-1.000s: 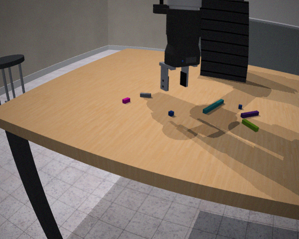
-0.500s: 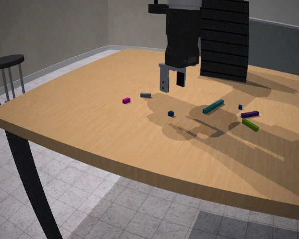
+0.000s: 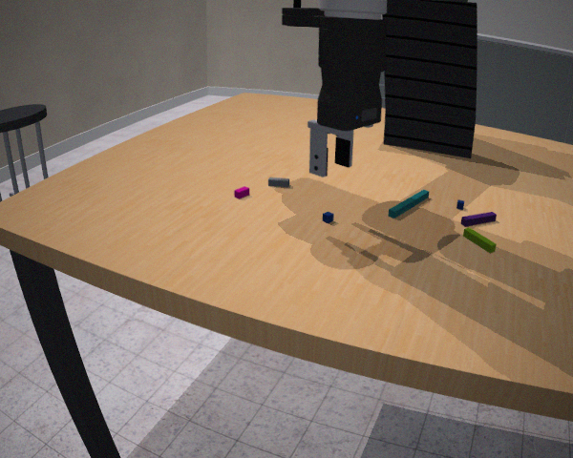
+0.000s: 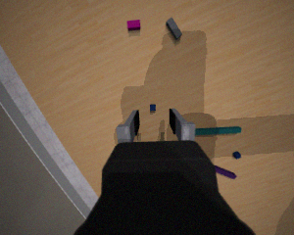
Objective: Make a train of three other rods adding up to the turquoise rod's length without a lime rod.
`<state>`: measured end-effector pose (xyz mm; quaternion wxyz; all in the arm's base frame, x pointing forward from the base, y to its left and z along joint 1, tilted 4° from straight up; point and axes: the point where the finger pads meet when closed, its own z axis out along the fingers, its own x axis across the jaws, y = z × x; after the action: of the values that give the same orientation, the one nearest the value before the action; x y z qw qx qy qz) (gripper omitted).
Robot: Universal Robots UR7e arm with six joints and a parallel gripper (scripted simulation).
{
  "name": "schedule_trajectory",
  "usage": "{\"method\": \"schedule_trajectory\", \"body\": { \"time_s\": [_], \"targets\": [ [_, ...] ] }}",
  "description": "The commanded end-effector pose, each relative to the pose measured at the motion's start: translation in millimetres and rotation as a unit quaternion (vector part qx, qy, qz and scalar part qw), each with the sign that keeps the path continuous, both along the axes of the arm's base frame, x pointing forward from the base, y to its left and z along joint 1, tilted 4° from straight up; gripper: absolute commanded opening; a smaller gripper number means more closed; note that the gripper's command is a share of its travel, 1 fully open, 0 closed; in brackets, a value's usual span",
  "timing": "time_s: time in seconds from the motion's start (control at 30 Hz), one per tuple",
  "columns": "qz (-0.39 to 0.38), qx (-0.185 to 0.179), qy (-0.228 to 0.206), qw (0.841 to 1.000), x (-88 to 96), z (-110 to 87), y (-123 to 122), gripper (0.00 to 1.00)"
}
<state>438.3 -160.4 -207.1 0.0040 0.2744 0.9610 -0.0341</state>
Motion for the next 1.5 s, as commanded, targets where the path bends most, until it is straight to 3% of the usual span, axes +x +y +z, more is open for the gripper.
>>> {"method": "schedule_trajectory", "body": {
  "time_s": [0.0,1.47],
  "targets": [
    [0.002,-0.002,-0.002,1.0,2.8,1.8,-0.8,0.54],
    [0.002,-0.001,-0.002,1.0,2.6,-4.6,-1.5,0.54]
  ]
}}
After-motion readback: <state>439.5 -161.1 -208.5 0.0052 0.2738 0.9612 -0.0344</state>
